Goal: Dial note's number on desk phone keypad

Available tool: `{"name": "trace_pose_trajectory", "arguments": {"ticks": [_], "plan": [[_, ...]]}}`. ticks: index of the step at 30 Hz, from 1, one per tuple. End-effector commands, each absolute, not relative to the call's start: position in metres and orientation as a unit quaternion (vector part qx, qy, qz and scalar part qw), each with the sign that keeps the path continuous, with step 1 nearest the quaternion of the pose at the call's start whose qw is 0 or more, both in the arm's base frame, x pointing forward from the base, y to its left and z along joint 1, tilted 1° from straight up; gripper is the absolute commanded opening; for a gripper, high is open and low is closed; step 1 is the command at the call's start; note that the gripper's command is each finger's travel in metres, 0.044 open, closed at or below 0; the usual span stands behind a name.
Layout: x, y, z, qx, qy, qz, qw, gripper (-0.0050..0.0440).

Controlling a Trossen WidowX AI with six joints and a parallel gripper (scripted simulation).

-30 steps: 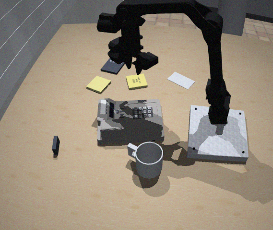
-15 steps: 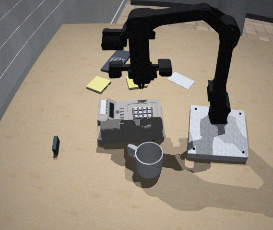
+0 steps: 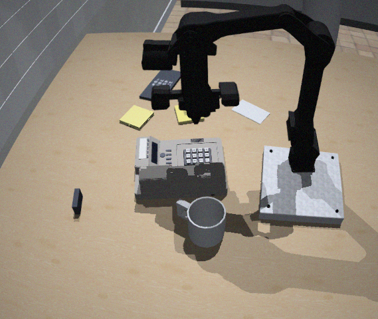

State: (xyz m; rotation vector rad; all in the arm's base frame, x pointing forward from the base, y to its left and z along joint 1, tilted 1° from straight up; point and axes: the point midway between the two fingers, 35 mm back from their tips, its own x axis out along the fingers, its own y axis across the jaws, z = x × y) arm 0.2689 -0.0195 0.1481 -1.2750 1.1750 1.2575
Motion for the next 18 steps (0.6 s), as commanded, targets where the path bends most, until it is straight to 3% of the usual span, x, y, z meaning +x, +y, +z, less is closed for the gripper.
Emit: {"name": "trace_pose_trajectory", "arguments": {"ticks": [1, 6, 14, 18], "plan": [[0.274, -0.024, 0.124, -0.522, 0.481, 0.516, 0.479, -0.0003], [0.277, -0.036, 0.067, -0.522, 0.481, 0.516, 0.479, -0.0005], [0.277, -0.037, 0.056, -0.522, 0.481, 0.516, 0.479, -0.005], [0.277, -0.037, 0.055, -0.522, 0.481, 0.516, 0.479, -0.005]]}}
